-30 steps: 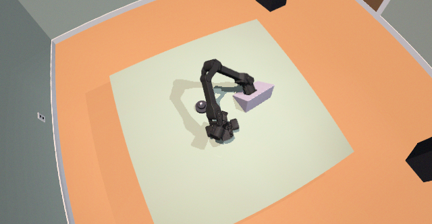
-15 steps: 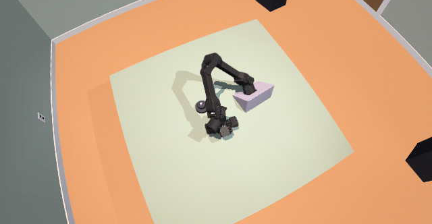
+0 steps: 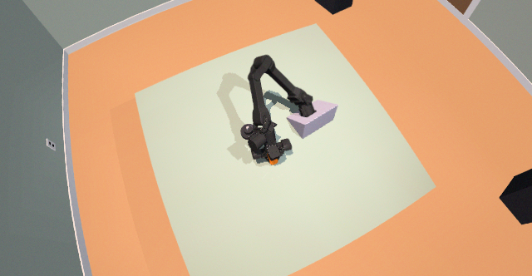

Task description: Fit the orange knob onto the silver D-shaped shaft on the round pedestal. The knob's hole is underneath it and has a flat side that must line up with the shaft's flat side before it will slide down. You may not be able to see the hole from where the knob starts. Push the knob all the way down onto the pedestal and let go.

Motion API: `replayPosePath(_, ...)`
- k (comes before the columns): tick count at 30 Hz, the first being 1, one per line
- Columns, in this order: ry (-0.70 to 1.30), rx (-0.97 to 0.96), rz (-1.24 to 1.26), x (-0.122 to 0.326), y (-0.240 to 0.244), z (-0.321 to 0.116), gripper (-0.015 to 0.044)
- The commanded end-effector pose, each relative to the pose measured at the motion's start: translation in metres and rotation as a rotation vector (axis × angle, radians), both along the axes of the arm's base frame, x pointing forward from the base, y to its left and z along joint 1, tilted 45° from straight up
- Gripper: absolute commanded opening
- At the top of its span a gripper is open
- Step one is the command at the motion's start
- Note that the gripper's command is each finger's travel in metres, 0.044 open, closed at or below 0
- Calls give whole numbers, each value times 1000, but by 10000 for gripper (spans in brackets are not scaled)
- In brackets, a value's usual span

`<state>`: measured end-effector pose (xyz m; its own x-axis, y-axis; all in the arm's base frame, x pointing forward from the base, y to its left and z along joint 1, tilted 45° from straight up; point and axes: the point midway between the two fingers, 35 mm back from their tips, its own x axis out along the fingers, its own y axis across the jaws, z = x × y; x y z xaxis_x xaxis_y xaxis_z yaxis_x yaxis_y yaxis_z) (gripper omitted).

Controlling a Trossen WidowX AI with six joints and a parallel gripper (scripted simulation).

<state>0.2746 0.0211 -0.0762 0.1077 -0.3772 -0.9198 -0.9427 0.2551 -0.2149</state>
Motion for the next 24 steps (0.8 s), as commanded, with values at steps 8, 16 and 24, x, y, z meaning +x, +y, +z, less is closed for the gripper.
replayPosePath(8, -46, 172, 41, -4, -5, 10, 179)
replayPosePath(16, -80, 302, 71, -7, -11, 17, 179)
replayPosePath(24, -114, 432, 102, -10, -17, 22, 179)
